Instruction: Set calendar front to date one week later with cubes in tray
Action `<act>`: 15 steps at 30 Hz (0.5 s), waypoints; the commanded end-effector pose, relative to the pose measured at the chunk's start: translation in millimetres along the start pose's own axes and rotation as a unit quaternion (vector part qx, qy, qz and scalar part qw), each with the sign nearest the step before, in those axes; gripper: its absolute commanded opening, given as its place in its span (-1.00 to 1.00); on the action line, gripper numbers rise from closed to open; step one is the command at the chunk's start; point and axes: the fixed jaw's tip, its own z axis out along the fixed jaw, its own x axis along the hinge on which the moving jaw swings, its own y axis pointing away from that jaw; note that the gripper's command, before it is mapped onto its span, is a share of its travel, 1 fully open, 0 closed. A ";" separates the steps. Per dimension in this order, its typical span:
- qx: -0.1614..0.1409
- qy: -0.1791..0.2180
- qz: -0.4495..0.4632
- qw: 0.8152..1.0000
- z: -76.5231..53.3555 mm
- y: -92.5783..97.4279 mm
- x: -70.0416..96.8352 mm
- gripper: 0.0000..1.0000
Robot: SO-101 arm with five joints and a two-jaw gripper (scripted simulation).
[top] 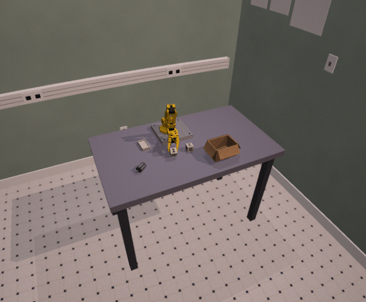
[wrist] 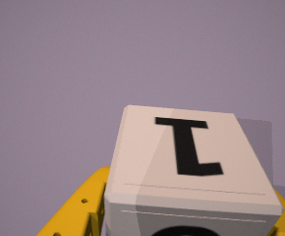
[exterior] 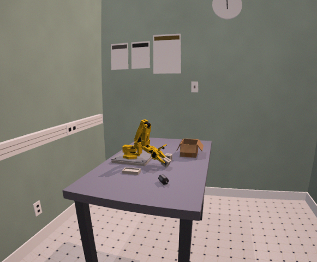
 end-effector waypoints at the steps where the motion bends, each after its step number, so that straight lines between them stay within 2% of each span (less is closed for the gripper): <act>1: 0.003 -0.005 -0.003 1.000 1.3 -1.4 -1.2 -0.52; 15: 0.003 -0.005 -0.003 1.000 1.3 -1.4 -1.2 -0.42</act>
